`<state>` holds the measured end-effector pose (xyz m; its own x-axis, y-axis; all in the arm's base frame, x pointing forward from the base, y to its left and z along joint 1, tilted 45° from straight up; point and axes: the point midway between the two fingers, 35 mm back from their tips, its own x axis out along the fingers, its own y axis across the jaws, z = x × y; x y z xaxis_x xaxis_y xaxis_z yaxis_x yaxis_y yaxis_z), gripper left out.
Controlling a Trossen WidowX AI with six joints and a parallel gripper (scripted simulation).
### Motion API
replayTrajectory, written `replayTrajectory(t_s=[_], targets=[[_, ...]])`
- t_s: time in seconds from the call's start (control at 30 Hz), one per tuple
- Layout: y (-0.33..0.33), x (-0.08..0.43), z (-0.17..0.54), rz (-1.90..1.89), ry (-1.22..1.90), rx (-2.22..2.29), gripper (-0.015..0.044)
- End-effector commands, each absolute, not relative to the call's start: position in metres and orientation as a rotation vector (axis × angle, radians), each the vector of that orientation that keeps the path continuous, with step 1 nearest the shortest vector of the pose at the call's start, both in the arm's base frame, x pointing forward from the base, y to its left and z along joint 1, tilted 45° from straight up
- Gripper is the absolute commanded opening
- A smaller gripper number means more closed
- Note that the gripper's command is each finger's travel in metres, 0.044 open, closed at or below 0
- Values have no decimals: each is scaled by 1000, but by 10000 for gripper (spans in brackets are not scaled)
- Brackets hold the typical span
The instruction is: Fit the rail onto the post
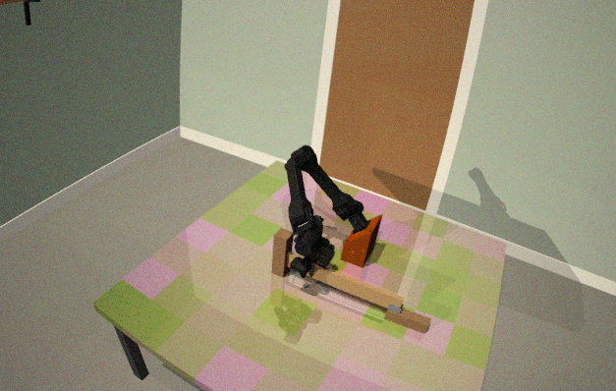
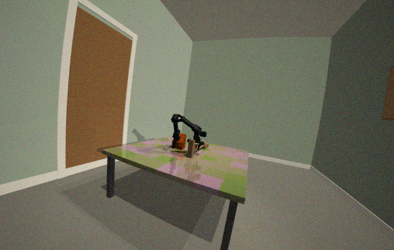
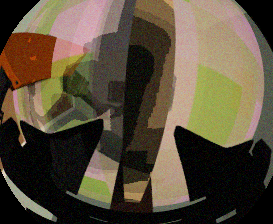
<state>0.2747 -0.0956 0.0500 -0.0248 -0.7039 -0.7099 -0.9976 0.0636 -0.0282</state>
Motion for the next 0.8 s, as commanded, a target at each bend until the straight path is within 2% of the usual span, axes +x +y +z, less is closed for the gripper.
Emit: replayTrajectory(t_s=[0.0, 0.13, 0.3, 0.77], targets=[[-96, 275, 50, 676, 1786, -1696, 440], [-94, 275, 50, 676, 1785, -1696, 440], [-55, 277, 50, 675, 1779, -1701, 440], [-53, 277, 50, 675, 1779, -1702, 440]])
